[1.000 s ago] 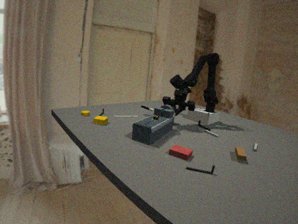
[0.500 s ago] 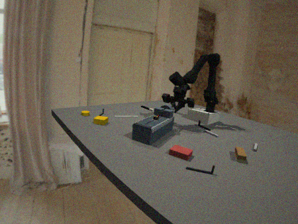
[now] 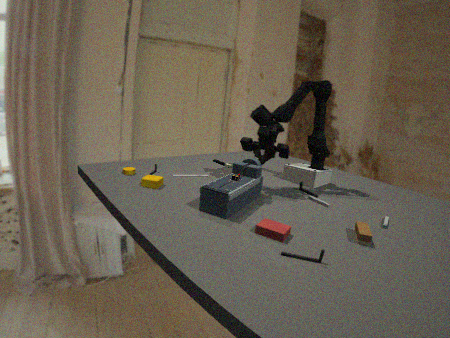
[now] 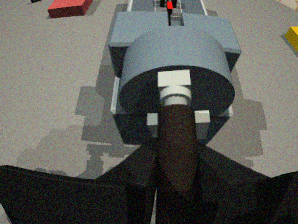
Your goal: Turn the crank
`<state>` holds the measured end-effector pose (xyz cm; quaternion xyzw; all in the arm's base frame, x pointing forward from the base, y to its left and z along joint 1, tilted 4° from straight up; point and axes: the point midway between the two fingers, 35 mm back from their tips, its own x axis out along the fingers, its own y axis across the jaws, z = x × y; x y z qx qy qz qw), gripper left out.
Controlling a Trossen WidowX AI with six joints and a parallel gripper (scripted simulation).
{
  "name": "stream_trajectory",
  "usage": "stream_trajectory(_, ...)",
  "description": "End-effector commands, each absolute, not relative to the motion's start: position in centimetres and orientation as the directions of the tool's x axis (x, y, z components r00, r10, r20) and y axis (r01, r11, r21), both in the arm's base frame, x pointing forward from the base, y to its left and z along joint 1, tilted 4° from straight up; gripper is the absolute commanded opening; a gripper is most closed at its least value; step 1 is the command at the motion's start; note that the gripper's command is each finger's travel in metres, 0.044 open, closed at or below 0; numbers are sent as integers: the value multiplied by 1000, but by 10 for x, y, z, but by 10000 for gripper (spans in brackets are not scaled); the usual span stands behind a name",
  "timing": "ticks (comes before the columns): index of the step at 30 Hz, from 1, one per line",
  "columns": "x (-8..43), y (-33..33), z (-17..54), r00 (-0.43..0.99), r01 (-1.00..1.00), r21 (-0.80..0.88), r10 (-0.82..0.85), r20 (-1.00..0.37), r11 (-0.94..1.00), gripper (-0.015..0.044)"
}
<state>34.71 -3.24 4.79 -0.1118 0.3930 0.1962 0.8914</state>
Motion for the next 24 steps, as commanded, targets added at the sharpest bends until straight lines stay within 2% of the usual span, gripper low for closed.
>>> stream_trajectory(1, 351, -40, 50, 618, -436, -49, 260, -742, 898, 0)
stream_trajectory(24, 359, -58, 41, 618, -436, -51, 259, -742, 898, 0)
